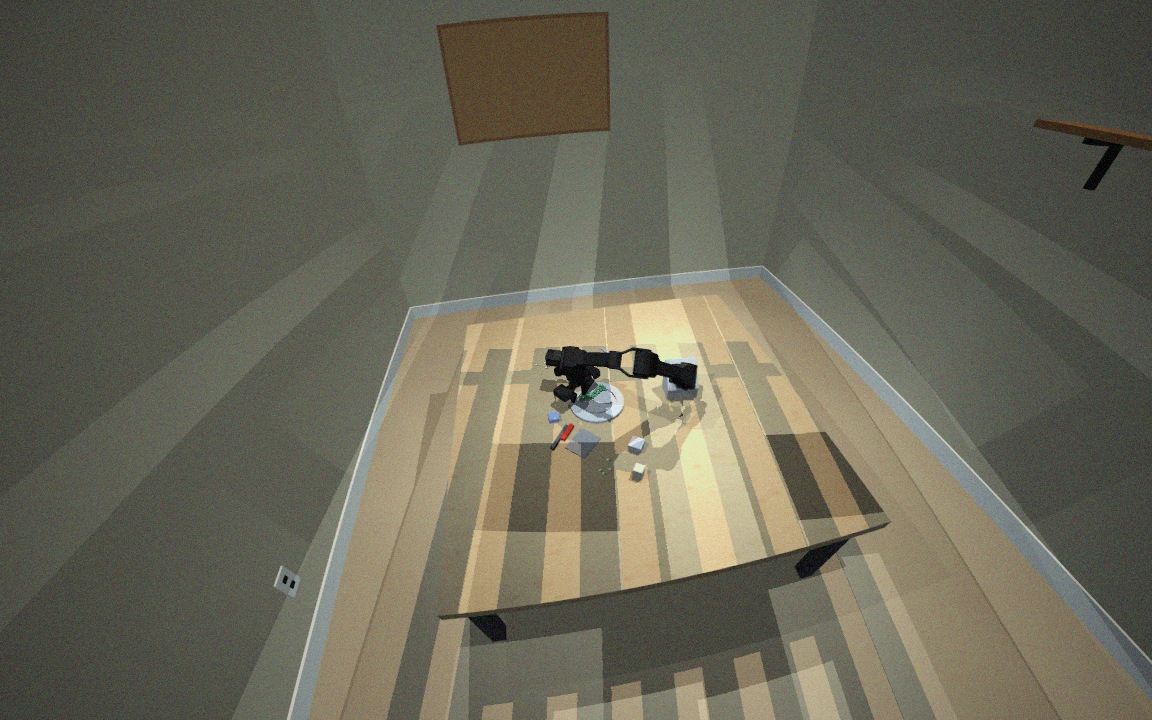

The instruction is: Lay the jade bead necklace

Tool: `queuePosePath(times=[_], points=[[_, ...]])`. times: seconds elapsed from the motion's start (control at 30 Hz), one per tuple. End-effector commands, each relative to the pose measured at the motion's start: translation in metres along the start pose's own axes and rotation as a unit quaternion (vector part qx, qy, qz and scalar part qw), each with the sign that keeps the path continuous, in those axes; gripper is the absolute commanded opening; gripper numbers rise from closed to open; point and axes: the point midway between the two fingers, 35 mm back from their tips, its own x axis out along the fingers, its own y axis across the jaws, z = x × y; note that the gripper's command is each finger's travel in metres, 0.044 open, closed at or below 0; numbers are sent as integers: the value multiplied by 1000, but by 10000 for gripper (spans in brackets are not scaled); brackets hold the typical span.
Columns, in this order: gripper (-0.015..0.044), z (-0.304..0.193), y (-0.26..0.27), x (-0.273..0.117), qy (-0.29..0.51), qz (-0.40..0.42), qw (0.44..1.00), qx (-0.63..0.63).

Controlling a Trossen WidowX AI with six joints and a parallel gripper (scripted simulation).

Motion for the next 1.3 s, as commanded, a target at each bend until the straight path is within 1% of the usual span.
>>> queuePosePath(times=[0.0,0.13,1.27], points=[[341,0,0,0,1,-1,1000,0],[440,-2,-1,-1,5,-3,1000,3],[440,-2,-1,-3,7,-4,1000,4]])
